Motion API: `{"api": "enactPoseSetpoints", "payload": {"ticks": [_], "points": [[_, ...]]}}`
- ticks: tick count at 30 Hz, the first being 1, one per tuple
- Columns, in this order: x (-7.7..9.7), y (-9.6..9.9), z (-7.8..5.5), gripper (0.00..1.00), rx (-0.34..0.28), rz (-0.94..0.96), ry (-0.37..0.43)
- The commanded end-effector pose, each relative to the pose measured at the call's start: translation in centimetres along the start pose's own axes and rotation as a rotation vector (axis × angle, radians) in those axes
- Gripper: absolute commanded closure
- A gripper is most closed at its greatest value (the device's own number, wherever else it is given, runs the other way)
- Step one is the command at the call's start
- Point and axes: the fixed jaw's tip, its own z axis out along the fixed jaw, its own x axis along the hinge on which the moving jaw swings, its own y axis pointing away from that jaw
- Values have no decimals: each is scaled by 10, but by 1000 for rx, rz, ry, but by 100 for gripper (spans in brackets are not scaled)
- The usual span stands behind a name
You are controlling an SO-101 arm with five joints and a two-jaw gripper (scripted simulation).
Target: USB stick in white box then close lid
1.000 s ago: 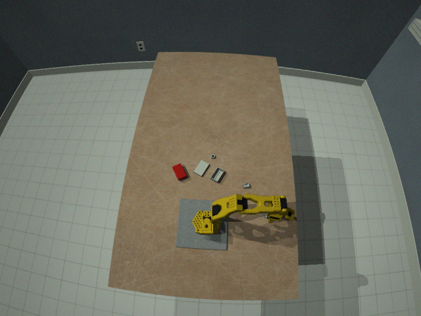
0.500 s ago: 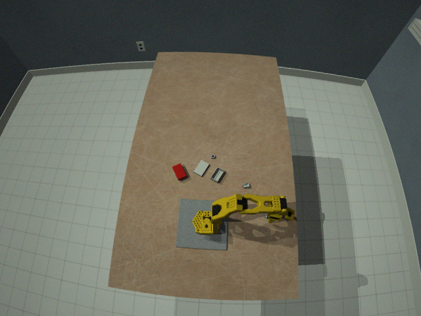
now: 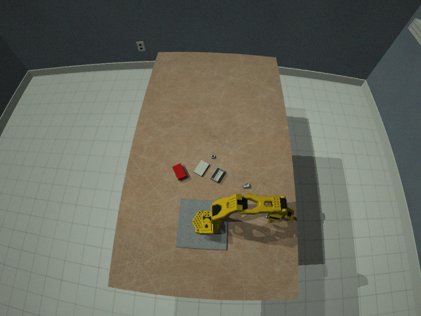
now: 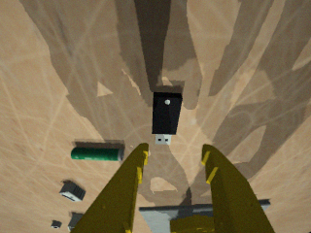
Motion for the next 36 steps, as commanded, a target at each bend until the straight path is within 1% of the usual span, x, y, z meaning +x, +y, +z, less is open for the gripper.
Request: {"api": "enactPoseSetpoints", "payload": {"ticks": [1,14,36], "points": [[-1,0,-5,80,-3,-3,-8],[-2,0,-12,80,-3,-3,-8],[-2,0,-9,80,-3,-3,-8]]}}
